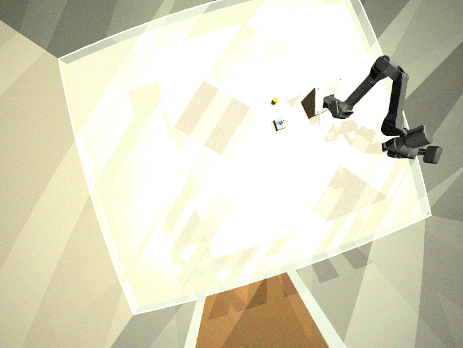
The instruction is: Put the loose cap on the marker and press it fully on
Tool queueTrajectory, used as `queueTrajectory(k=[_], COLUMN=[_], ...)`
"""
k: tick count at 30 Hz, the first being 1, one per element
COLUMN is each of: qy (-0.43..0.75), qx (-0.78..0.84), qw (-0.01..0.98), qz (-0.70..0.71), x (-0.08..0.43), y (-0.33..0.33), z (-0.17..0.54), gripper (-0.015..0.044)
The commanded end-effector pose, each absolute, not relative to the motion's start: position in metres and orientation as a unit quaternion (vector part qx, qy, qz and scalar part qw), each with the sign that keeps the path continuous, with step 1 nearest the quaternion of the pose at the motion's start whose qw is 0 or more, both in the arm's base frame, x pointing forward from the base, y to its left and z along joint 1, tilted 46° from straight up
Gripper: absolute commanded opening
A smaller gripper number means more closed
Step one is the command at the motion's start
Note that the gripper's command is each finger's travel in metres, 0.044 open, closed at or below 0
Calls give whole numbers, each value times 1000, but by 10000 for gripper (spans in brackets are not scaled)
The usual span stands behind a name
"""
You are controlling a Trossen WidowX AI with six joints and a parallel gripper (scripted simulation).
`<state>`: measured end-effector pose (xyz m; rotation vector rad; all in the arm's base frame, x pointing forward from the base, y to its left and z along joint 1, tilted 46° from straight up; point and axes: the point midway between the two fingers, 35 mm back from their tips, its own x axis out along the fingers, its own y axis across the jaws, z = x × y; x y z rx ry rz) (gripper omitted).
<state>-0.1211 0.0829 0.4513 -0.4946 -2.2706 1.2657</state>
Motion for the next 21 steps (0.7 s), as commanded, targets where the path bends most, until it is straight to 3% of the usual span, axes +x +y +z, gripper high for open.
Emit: queueTrajectory(k=[1,6,21], qy=[-831,-767,-418], qx=[-184,-235,-271], qw=[248,320,567], qz=[463,505,656], x=[-120,-88,75], y=[84,130,244], z=[451,450,403], gripper=[374,247,247])
